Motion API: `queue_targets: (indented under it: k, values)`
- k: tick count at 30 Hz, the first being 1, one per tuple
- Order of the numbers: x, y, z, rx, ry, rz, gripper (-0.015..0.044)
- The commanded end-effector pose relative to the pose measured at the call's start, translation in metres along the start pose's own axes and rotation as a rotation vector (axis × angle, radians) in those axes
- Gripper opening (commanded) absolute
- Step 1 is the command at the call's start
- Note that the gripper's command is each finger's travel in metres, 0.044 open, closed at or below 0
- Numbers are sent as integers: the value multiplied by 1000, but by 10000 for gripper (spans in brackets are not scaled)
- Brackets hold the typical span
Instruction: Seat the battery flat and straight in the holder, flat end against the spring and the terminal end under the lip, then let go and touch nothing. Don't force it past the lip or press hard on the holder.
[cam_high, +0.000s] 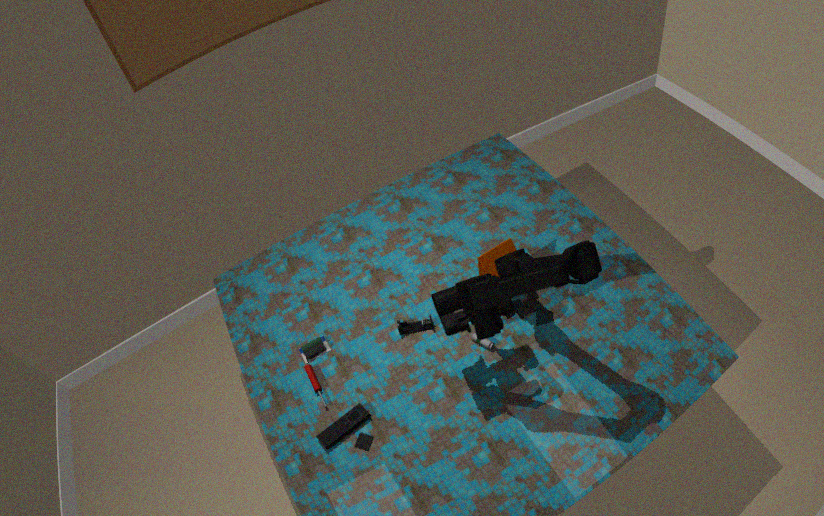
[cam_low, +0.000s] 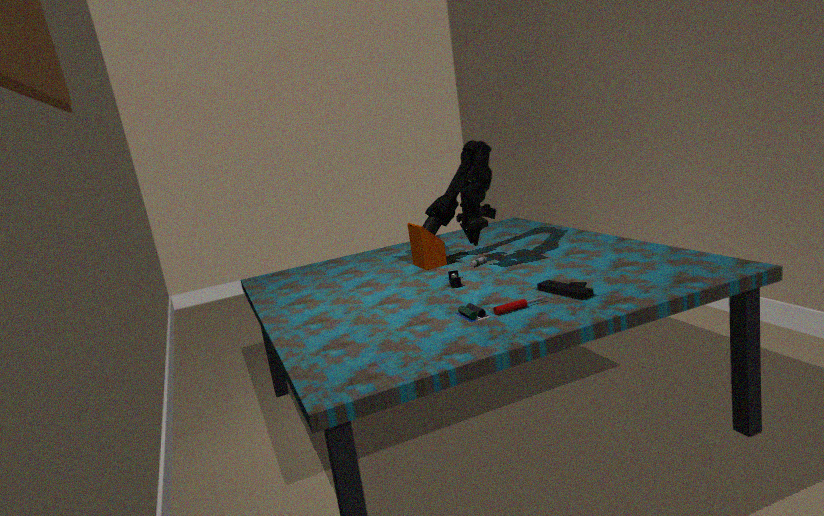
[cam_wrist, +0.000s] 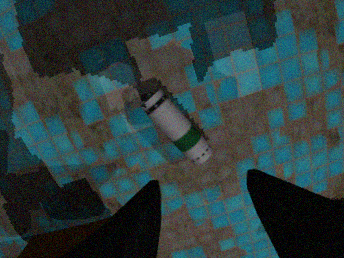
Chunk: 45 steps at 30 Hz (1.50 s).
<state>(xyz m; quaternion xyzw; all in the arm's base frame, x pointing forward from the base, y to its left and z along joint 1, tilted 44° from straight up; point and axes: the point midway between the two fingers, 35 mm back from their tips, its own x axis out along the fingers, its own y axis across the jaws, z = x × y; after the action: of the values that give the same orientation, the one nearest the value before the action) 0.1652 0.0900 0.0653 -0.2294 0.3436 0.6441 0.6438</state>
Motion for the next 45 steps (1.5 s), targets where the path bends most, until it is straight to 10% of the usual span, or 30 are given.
queue_targets:
  k: [1,45]
  values:
    - [25,10,8,-600,-21,-2,229]
    - [73,10,10,-600,-23,-2,229]
